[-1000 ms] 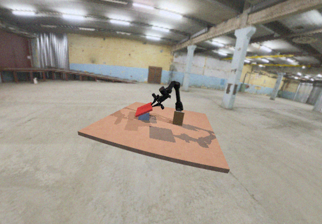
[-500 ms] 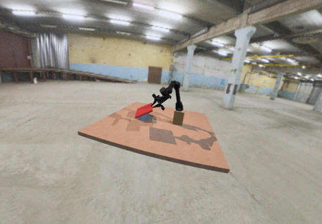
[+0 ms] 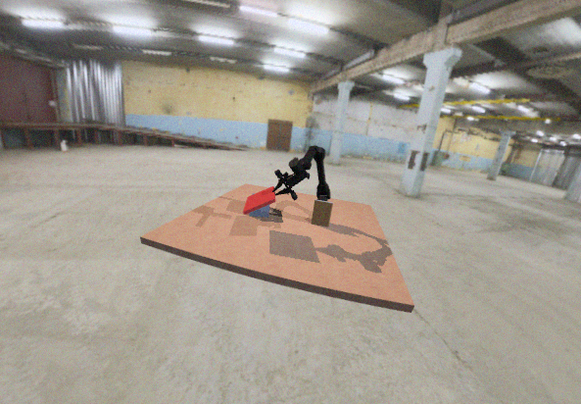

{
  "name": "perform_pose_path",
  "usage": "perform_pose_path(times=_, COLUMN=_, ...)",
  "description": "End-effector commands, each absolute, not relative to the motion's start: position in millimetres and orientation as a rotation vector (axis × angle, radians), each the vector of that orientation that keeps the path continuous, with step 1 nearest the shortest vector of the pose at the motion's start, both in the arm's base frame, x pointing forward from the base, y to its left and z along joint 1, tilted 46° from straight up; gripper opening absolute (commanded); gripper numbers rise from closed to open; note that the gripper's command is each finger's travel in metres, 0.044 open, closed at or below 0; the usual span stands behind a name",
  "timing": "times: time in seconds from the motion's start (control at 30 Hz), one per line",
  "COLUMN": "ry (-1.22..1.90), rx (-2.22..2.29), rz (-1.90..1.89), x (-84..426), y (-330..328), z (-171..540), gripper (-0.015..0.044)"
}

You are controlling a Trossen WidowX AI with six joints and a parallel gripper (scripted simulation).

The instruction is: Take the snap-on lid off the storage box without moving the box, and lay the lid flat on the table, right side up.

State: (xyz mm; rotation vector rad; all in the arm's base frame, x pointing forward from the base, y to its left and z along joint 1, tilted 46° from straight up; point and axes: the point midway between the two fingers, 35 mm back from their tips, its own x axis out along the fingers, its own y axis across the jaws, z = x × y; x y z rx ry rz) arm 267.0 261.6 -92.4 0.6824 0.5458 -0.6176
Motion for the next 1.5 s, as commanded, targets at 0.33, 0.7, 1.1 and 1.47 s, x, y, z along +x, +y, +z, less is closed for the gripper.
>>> perform_pose_path(times=0.33, ry=0.539, rx=0.676, rz=-0.617, x=266, y=248, z=-101, gripper=0.0000)
perform_pose_path(times=0.7, ry=0.539, rx=0.676, rz=-0.617, x=265, y=242, z=-107, gripper=0.0000)
perform_pose_path(times=1.1, ry=0.539, rx=0.676, rz=-0.617, x=265, y=235, z=-114, gripper=0.0000)
perform_pose_path(times=1.47, ry=0.539, rx=0.676, rz=-0.617, x=264, y=229, z=-120, gripper=0.0000)
